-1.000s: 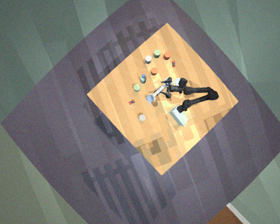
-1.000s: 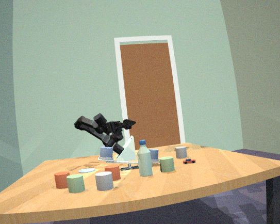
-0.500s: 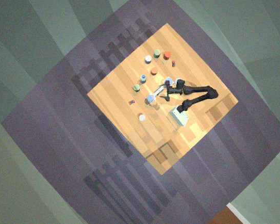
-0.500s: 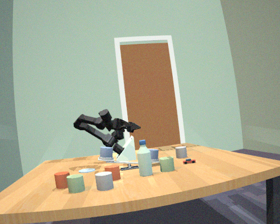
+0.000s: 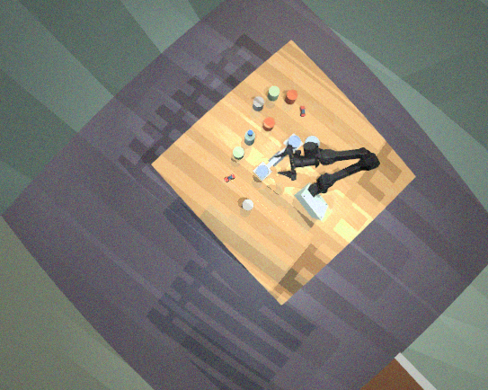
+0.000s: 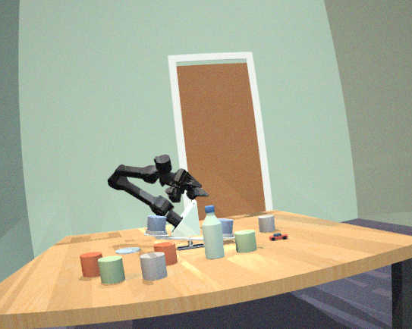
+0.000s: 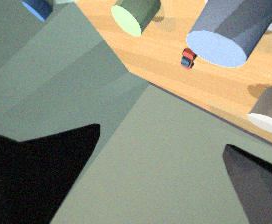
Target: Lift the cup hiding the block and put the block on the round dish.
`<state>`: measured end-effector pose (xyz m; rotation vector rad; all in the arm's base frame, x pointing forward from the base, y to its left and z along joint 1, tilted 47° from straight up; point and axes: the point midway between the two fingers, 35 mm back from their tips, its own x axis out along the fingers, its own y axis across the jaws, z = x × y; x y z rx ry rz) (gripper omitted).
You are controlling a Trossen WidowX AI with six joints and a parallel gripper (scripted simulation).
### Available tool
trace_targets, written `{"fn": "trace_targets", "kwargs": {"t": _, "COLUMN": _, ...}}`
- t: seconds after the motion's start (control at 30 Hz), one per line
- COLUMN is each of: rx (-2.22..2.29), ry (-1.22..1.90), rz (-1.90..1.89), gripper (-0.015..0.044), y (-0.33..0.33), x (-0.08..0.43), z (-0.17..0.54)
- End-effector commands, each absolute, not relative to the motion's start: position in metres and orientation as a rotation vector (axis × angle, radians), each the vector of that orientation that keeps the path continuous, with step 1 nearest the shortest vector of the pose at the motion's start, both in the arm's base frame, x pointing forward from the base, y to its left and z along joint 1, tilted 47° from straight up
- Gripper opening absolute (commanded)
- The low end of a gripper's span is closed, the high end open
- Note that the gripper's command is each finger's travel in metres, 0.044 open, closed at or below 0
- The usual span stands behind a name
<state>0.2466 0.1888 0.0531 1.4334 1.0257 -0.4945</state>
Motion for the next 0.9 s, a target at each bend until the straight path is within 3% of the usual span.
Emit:
{"fn": "trace_targets", "kwargs": {"t": 0.0, "rx": 1.295, "ry": 1.027, "rz": -0.502, "gripper": 0.0440, "y": 0.189, "x": 0.241, "z": 0.048}}
{"fn": "trace_targets", "kwargs": {"t": 0.87, "rx": 0.468, "ry": 0.989, "rz": -0.460, "gripper": 0.0440, "y": 0.172, "x": 0.204, "z": 0.049}}
